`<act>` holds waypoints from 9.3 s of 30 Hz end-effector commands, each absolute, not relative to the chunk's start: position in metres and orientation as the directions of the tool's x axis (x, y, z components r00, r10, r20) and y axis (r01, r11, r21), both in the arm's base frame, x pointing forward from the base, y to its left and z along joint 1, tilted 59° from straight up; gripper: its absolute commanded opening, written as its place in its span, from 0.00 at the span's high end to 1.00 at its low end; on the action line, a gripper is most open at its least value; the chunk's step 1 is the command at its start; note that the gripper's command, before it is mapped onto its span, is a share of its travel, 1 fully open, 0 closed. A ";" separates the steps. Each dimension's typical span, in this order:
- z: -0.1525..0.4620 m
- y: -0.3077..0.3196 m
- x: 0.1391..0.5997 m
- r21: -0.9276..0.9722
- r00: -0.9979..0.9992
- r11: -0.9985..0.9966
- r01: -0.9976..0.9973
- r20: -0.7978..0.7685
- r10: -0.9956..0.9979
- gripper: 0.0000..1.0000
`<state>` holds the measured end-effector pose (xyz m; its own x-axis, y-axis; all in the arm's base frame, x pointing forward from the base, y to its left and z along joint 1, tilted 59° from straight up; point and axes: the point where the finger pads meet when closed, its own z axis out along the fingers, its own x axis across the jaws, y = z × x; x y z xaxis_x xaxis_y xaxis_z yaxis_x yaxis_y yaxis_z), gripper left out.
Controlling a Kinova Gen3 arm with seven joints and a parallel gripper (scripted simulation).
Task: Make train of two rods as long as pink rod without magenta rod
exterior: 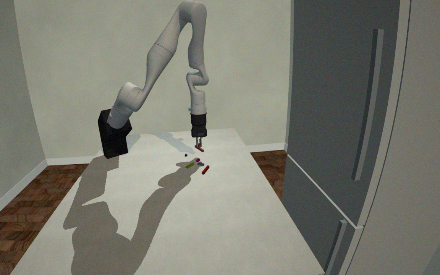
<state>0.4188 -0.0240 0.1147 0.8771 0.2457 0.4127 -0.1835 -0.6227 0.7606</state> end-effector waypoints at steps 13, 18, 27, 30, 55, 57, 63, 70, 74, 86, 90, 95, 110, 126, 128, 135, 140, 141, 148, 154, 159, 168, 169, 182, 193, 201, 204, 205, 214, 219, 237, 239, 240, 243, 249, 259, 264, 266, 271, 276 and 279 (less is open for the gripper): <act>0.132 0.012 0.408 0.742 0.869 -0.647 -0.173 0.425 0.255 0.76; 0.132 0.013 0.408 0.742 0.869 -0.647 -0.173 0.425 0.255 0.76; 0.121 0.021 0.406 0.734 0.865 -0.653 -0.187 0.437 0.245 0.76; 0.097 0.036 0.400 0.718 0.858 -0.662 -0.215 0.463 0.223 0.76; 0.030 0.065 0.376 0.672 0.834 -0.678 -0.298 0.529 0.157 0.76; 0.030 0.064 0.377 0.672 0.834 -0.678 -0.298 0.529 0.157 0.76; 0.025 0.058 0.381 0.672 0.834 -0.678 -0.298 0.529 0.157 0.76; 0.011 0.038 0.394 0.672 0.834 -0.678 -0.298 0.529 0.157 0.76; 0.002 0.025 0.402 0.672 0.834 -0.678 -0.298 0.529 0.157 0.76; -0.014 0.005 0.415 0.672 0.834 -0.678 -0.298 0.529 0.157 0.76; -0.015 0.003 0.417 0.672 0.834 -0.678 -0.298 0.529 0.157 0.76; -0.015 0.003 0.417 0.672 0.834 -0.678 -0.298 0.529 0.157 0.76; -0.015 0.003 0.417 0.672 0.834 -0.678 -0.298 0.529 0.157 0.76; -0.015 0.003 0.417 0.672 0.834 -0.678 -0.298 0.529 0.157 0.76; -0.015 0.003 0.417 0.672 0.834 -0.678 -0.298 0.529 0.157 0.76; -0.016 0.001 0.418 0.672 0.834 -0.678 -0.298 0.529 0.157 0.76; -0.018 -0.002 0.420 0.672 0.834 -0.678 -0.298 0.529 0.157 0.76; -0.019 -0.002 0.420 0.672 0.834 -0.678 -0.298 0.529 0.157 0.76; -0.020 -0.005 0.422 0.672 0.834 -0.678 -0.298 0.529 0.157 0.76; -0.021 -0.006 0.422 0.672 0.834 -0.678 -0.298 0.529 0.157 0.76; -0.021 -0.006 0.422 0.672 0.834 -0.678 -0.298 0.529 0.157 0.76; -0.021 -0.006 0.422 0.672 0.834 -0.678 -0.298 0.529 0.157 0.76; -0.021 -0.006 0.422 0.672 0.834 -0.678 -0.298 0.529 0.157 0.76; -0.021 -0.006 0.422 0.672 0.834 -0.678 -0.298 0.529 0.157 0.76; -0.021 -0.006 0.422 0.672 0.834 -0.678 -0.298 0.529 0.157 0.64; -0.021 -0.006 0.422 0.672 0.834 -0.678 -0.298 0.529 0.157 0.52; -0.021 -0.006 0.422 0.672 0.834 -0.678 -0.298 0.529 0.157 0.46; -0.021 -0.006 0.422 0.672 0.834 -0.678 -0.298 0.529 0.157 0.46; -0.021 -0.006 0.422 0.672 0.834 -0.678 -0.298 0.529 0.157 0.46; -0.019 -0.003 0.420 0.672 0.834 -0.678 -0.298 0.529 0.157 0.46; 0.017 0.047 0.388 0.672 0.834 -0.678 -0.298 0.529 0.157 0.46; 0.021 0.053 0.384 0.672 0.834 -0.678 -0.298 0.529 0.157 0.46; 0.023 0.055 0.383 0.672 0.834 -0.678 -0.298 0.529 0.157 0.46; 0.025 0.058 0.381 0.672 0.834 -0.678 -0.298 0.529 0.157 0.46; 0.026 0.059 0.380 0.672 0.834 -0.678 -0.298 0.529 0.157 0.00; 0.026 0.059 0.380 0.672 0.834 -0.678 -0.298 0.529 0.157 0.00; 0.026 0.059 0.380 0.672 0.834 -0.678 -0.298 0.529 0.157 0.00; 0.026 0.059 0.380 0.672 0.834 -0.678 -0.298 0.529 0.157 0.00; 0.026 0.059 0.380 0.672 0.834 -0.678 -0.298 0.528 0.157 0.00; 0.026 0.058 0.380 0.675 0.836 -0.677 -0.294 0.525 0.161 0.00; 0.026 0.058 0.380 0.678 0.838 -0.676 -0.289 0.521 0.164 0.00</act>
<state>0.3803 0.0576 0.0259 0.8374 0.1640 0.5213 -0.2903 -0.6747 0.6786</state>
